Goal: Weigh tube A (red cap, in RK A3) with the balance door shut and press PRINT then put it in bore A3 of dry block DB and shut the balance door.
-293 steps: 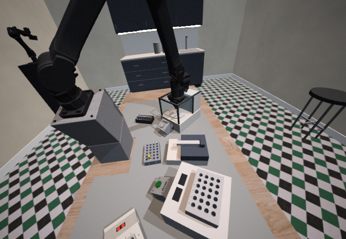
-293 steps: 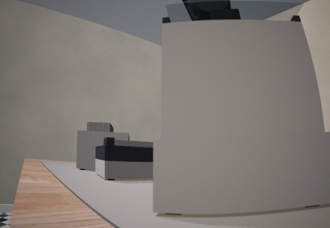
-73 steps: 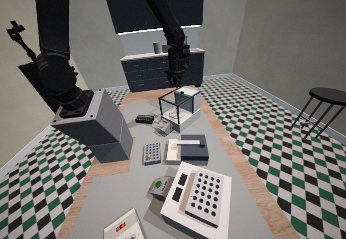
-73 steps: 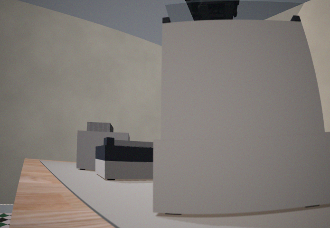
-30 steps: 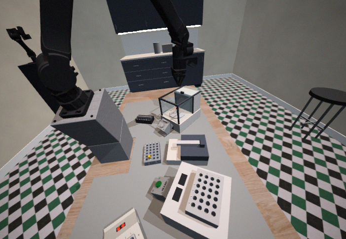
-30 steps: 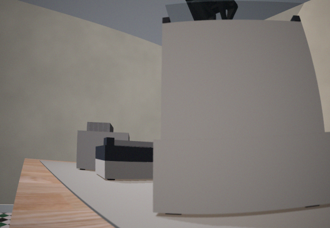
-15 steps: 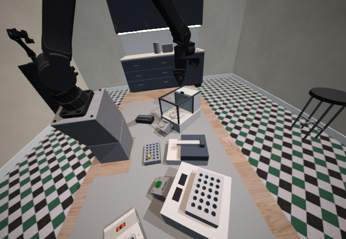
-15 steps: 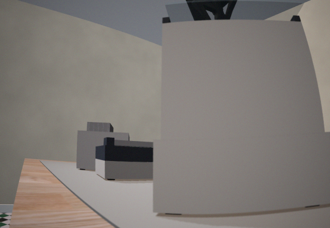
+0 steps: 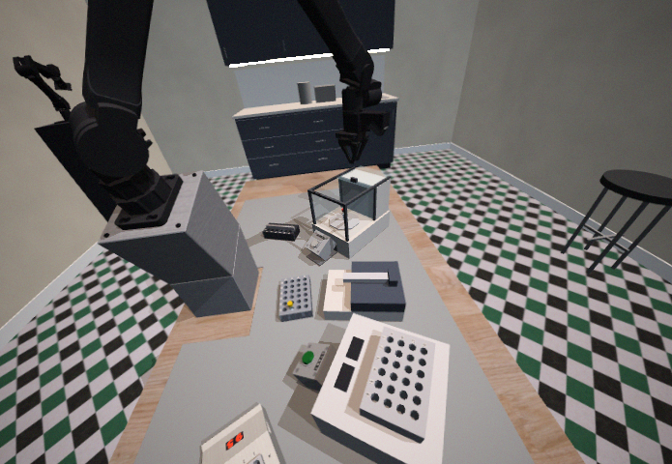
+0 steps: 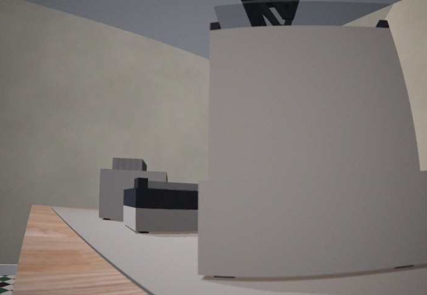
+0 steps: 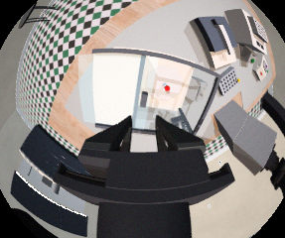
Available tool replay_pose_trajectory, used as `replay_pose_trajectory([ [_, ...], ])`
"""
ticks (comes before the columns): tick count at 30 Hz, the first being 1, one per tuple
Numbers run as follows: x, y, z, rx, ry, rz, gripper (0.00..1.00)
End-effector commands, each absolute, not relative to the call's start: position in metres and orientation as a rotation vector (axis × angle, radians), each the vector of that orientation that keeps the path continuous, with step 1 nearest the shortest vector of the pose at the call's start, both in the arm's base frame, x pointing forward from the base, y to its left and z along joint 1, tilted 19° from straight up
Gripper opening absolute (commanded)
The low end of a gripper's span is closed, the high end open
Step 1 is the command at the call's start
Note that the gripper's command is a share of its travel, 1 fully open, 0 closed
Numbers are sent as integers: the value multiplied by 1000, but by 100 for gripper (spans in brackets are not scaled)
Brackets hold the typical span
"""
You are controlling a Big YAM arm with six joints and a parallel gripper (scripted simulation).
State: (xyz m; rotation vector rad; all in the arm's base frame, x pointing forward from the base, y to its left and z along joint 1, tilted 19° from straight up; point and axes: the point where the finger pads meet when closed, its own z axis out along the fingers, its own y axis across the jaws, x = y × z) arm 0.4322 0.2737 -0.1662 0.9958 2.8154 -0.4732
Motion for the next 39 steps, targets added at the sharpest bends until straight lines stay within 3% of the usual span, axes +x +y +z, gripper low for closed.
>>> replay_pose_trajectory([
  [1, 443, 298, -162, 1186, 2696, -423, 30],
  [39, 446, 301, -159, 1184, 2694, -402, 30],
])
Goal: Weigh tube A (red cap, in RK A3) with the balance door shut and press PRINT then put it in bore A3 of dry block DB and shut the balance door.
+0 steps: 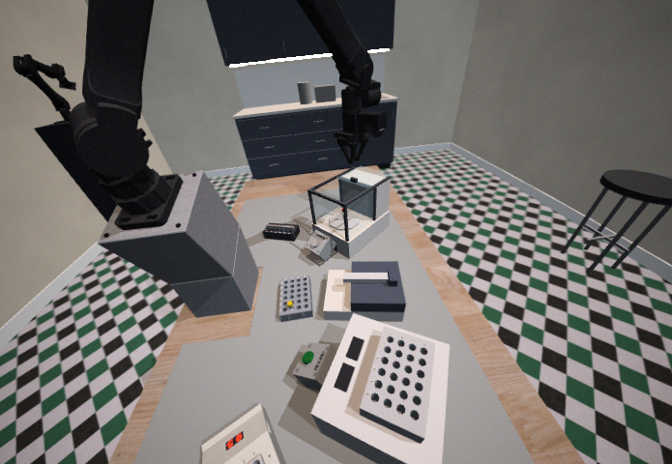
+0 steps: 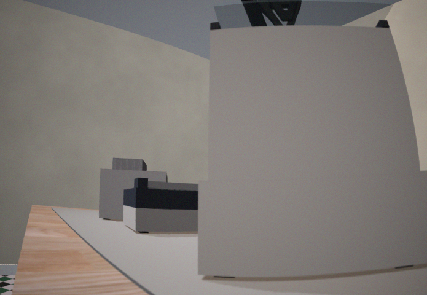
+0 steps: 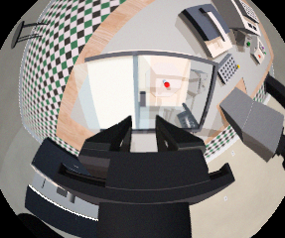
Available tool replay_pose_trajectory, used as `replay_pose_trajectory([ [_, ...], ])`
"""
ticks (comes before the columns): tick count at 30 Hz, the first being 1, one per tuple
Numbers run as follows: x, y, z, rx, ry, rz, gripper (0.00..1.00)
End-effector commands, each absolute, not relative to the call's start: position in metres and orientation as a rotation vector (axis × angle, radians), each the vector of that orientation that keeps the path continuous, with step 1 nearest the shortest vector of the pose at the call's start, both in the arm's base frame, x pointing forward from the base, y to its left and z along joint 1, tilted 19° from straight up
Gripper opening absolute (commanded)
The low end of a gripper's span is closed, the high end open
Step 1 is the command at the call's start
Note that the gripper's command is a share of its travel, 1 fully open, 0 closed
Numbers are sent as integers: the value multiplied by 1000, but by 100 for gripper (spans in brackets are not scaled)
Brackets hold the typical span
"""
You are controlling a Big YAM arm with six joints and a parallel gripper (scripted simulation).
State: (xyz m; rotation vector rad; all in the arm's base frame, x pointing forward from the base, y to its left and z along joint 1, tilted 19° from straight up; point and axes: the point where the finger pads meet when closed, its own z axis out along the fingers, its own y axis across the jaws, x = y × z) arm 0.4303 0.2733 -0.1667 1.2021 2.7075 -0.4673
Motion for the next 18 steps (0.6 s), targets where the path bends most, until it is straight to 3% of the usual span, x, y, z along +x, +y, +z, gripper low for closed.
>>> replay_pose_trajectory([
  [1, 446, 301, -159, 1184, 2694, -402, 30],
  [18, 451, 292, -175, 1178, 2699, -396, 30],
])
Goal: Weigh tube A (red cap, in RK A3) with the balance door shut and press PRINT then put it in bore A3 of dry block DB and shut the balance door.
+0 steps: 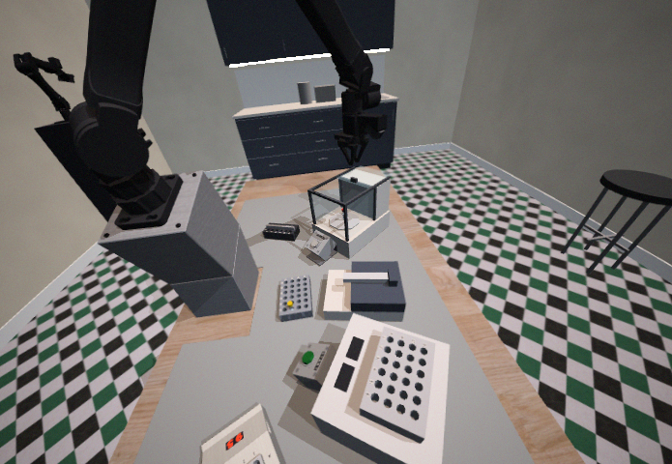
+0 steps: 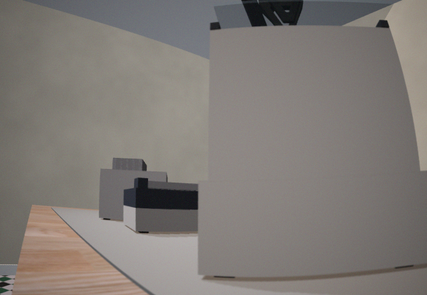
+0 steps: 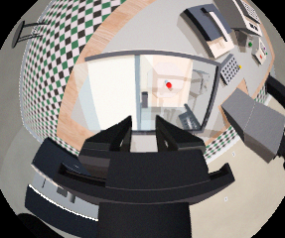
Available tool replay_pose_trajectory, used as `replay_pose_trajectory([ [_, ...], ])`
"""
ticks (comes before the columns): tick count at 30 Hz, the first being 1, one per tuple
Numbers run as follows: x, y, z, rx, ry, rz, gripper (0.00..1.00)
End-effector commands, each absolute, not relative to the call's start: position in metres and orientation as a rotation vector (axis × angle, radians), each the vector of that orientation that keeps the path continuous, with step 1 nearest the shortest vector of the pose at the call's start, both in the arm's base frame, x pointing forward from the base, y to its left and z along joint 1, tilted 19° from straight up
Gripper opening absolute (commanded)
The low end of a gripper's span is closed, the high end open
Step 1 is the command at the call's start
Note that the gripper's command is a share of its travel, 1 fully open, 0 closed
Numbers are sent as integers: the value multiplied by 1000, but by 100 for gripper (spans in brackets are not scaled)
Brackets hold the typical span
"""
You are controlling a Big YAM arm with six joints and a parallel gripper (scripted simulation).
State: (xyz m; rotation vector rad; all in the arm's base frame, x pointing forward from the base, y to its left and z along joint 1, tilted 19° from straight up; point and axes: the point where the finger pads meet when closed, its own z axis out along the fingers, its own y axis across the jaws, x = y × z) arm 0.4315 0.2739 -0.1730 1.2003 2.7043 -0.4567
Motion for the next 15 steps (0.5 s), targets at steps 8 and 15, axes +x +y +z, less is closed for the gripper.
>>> replay_pose_trajectory([
  [8, 456, 280, -185, 1202, 2690, -399, 30],
  [15, 455, 276, -196, 1202, 2691, -400, 30],
])
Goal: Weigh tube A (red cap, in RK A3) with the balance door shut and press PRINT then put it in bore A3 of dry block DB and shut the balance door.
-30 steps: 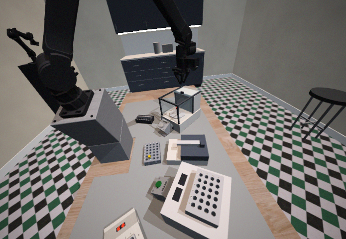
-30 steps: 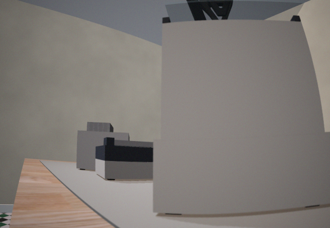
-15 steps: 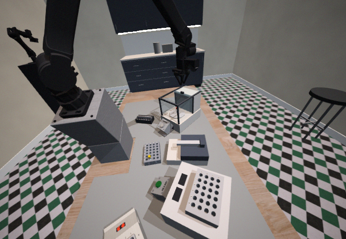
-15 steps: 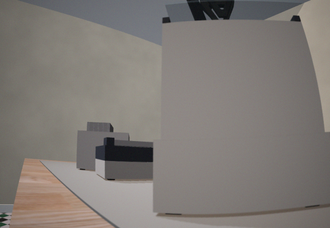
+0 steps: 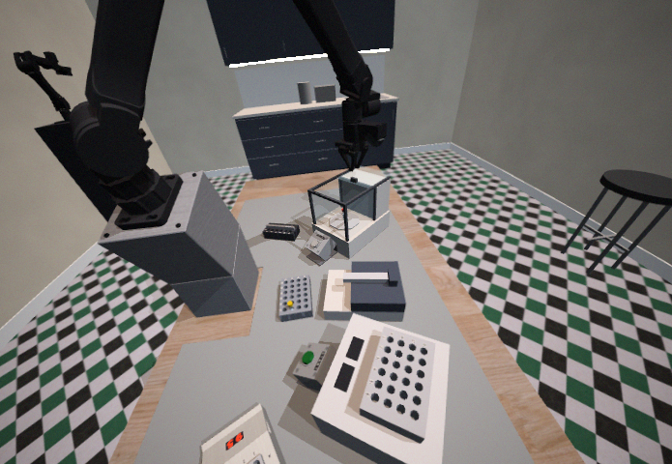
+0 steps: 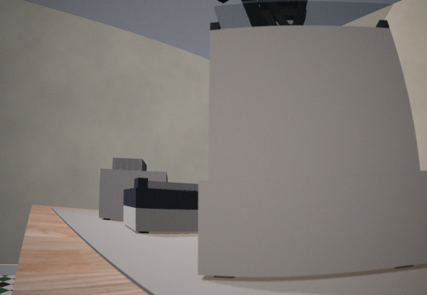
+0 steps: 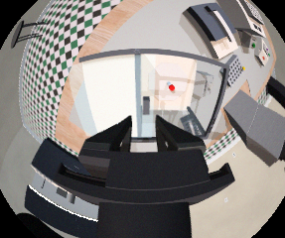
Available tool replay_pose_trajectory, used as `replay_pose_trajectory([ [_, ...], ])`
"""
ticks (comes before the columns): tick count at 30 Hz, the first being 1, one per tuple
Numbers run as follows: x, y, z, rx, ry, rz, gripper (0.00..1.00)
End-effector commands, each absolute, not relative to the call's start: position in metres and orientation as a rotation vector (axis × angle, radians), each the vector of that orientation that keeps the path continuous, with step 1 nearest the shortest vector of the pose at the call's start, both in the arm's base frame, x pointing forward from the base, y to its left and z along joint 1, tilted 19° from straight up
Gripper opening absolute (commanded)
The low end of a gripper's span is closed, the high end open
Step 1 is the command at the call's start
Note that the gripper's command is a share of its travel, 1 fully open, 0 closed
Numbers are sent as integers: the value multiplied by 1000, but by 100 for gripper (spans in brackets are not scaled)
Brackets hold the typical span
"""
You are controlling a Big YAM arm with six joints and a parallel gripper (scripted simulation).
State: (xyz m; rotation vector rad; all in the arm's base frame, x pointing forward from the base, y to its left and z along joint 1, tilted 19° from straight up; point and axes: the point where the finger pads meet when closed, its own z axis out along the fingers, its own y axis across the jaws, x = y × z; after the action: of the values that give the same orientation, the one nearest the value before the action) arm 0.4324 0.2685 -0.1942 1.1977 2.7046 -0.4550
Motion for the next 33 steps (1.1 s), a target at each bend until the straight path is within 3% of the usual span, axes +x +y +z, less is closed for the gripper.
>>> replay_pose_trajectory([
  [1, 455, 276, -198, 1199, 2692, -400, 30],
  [33, 442, 257, -216, 1198, 2695, -418, 30],
])
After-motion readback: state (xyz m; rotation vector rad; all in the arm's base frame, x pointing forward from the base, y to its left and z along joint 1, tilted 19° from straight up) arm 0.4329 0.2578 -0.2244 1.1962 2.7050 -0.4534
